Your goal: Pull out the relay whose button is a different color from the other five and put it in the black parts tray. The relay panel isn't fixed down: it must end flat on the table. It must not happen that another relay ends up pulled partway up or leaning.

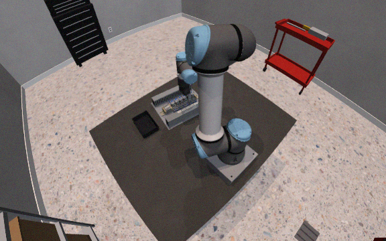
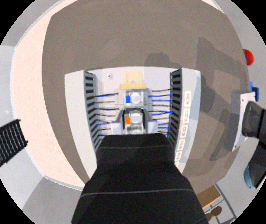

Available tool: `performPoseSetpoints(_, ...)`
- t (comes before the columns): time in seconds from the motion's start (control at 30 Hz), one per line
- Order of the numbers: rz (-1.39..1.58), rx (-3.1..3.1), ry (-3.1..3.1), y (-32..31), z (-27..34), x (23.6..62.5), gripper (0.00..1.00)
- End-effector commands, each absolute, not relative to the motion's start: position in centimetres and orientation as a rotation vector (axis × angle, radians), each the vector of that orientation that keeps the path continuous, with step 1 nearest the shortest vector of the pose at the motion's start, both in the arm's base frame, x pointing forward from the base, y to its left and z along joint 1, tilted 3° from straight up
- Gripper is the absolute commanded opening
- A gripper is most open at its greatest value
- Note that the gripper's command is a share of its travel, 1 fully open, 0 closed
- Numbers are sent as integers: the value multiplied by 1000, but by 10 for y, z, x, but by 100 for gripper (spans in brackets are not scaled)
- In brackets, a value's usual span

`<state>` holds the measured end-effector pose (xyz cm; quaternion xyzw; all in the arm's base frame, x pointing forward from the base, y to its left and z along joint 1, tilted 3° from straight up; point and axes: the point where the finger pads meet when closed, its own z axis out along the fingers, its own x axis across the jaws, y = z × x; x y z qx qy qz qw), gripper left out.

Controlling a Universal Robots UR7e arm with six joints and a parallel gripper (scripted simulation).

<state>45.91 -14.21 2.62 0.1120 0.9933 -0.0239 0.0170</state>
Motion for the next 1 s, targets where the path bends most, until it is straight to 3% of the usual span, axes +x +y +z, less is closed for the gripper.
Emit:
performPoseSetpoints(0.0,-76,346,3066,-142,27,459,0)
performPoseSetpoints(0.97,-72,350,3090,-142,25,457,0)
